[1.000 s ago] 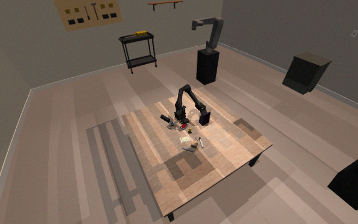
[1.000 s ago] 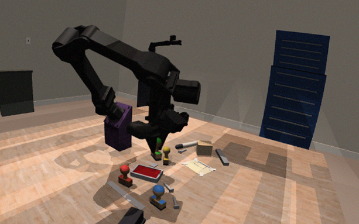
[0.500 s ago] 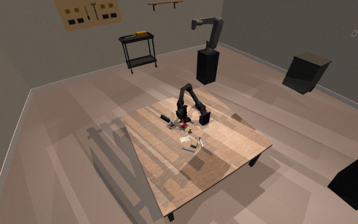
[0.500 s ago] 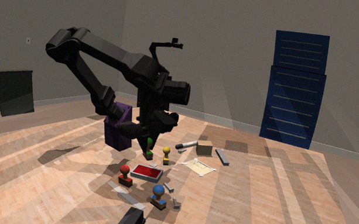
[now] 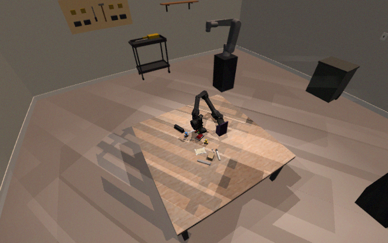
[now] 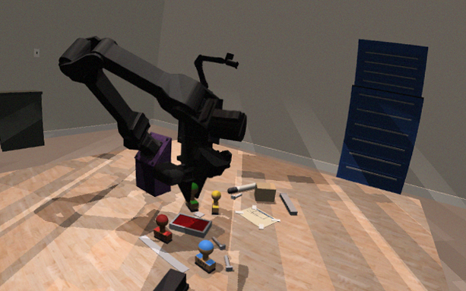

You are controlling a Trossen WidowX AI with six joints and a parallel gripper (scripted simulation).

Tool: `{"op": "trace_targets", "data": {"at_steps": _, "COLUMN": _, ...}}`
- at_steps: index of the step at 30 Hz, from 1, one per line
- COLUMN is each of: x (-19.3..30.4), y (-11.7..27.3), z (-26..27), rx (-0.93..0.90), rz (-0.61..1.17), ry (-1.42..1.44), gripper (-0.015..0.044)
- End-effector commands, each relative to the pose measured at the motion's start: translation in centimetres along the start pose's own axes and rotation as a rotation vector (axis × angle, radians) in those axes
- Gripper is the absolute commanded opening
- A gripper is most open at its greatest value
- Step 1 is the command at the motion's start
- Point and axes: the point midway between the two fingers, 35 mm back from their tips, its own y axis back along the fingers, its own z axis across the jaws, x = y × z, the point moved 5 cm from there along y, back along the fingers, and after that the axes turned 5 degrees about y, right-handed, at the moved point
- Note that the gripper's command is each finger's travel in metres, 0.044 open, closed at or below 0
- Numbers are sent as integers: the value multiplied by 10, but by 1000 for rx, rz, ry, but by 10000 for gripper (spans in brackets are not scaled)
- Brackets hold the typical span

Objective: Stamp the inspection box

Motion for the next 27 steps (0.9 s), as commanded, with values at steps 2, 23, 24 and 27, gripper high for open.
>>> {"op": "trace_targets", "data": {"at_steps": 2, "x": 0, "y": -4, "z": 0, "rx": 5, "rz": -2, "ry": 5, "gripper": 0}}
{"op": "trace_targets", "data": {"at_steps": 23, "x": 0, "y": -18, "z": 0, "rx": 5, "rz": -2, "ry": 6, "gripper": 0}}
{"op": "trace_targets", "data": {"at_steps": 24, "x": 0, "y": -18, "z": 0, "rx": 5, "rz": -2, "ry": 6, "gripper": 0}}
{"op": "trace_targets", "data": {"at_steps": 27, "x": 0, "y": -20, "z": 0, "rx": 5, "rz": -2, "ry": 6, "gripper": 0}}
